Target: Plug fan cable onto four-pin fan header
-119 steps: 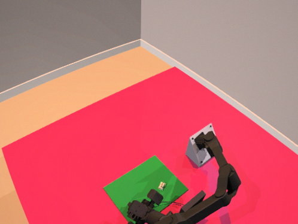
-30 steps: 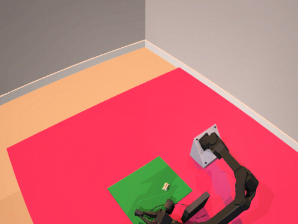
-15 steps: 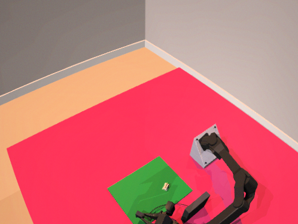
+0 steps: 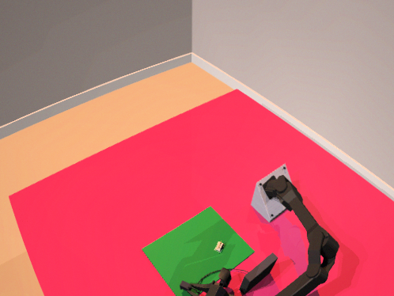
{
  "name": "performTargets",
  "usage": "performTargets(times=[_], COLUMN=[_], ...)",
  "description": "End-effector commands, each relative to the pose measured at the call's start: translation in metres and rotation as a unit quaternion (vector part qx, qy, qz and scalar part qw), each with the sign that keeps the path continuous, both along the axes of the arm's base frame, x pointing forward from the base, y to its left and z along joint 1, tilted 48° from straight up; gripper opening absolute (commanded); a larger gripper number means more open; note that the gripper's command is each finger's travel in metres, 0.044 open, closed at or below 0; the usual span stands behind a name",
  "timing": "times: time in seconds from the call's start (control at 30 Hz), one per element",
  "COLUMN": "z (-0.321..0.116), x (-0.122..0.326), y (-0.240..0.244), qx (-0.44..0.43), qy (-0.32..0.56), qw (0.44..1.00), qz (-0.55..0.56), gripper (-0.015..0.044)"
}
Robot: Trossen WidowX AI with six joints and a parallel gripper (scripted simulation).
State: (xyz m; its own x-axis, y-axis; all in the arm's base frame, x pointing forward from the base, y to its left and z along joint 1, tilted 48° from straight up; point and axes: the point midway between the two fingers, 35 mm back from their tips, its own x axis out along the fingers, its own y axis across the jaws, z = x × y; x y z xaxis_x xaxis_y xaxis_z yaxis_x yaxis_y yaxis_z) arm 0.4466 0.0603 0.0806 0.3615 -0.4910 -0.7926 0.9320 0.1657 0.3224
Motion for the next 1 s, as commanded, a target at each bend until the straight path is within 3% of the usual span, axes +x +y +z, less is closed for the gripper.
performTargets(times=[0.0,0.97], z=[-0.001,-0.009], x=[0.001,0.002], y=[0.001,0.011], qx=[-0.002,0.000], qy=[-0.003,0.000], qw=[1.000,1.000], qz=[-0.004,0.000], gripper=[0.0000,0.0000])
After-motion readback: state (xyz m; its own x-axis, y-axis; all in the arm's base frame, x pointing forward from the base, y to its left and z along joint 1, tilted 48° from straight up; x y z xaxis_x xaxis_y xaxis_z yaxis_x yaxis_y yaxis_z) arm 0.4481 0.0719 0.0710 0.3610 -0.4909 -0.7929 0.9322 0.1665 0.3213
